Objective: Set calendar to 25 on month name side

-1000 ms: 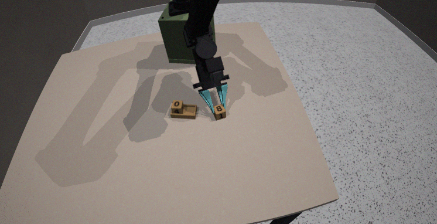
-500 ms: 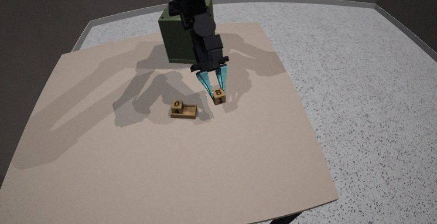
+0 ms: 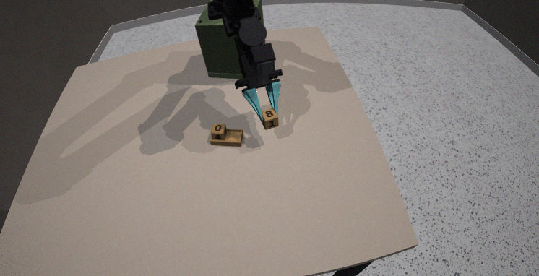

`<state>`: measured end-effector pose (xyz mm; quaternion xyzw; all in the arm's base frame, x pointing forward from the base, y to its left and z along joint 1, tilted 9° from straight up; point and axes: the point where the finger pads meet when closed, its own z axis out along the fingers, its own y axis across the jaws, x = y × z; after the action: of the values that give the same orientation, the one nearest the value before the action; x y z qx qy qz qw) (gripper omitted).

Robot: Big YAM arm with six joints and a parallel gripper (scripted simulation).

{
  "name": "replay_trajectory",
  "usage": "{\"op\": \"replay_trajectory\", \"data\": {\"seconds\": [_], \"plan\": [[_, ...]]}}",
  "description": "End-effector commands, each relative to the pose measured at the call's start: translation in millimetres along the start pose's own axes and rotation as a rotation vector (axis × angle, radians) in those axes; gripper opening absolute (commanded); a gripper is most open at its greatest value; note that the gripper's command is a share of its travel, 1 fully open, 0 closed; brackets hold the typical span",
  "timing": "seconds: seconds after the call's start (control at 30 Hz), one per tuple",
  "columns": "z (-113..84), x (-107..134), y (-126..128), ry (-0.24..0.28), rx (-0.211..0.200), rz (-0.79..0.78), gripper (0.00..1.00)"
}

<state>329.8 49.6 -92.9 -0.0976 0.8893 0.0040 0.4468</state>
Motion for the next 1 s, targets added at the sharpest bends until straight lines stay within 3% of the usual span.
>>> {"op": "replay_trajectory", "data": {"seconds": [0.0, 0.07, 0.23, 0.7, 0.97], "plan": [[-4.5, 6, 3, 0.022, -0.005, 0.005, 0.28], [-0.5, -4, 2, 0.002, -0.004, 0.006, 0.28], [3.2, -6, 4, 0.018, -0.007, 0.006, 0.28], [4.3, -9, 4, 0.213, -0.005, 0.005, 0.28], [0.5, -9, 3, 0.249, -0.004, 0.004, 0.28]]}}
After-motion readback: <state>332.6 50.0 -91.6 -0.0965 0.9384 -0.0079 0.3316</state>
